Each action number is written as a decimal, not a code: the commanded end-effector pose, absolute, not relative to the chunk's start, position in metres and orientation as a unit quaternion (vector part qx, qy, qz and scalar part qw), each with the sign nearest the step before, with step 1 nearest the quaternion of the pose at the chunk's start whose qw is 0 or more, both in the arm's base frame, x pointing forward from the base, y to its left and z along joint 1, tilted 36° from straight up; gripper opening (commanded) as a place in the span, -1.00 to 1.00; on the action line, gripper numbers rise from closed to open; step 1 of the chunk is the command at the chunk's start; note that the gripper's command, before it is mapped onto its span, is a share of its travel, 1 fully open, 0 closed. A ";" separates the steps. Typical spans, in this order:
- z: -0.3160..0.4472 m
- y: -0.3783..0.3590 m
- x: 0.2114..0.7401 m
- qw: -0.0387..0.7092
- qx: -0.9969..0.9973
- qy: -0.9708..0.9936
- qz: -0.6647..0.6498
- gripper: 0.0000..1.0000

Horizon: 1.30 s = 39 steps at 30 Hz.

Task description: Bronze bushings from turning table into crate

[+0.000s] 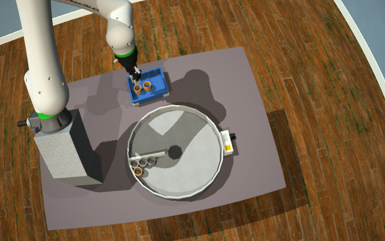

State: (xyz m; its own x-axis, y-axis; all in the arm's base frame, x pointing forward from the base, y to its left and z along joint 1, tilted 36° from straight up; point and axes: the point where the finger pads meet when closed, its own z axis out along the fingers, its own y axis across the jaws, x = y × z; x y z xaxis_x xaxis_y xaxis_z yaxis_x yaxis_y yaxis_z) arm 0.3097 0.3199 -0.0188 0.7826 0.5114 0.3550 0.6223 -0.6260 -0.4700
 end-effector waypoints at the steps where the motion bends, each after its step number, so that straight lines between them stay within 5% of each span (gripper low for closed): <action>1: -0.019 0.320 0.310 0.295 -0.897 -0.316 -0.094 -0.79; 10: -0.030 0.305 0.310 0.295 -0.897 -0.316 -0.094 -0.81; 39: -0.206 0.058 0.286 0.295 -0.897 -0.316 -0.094 -0.81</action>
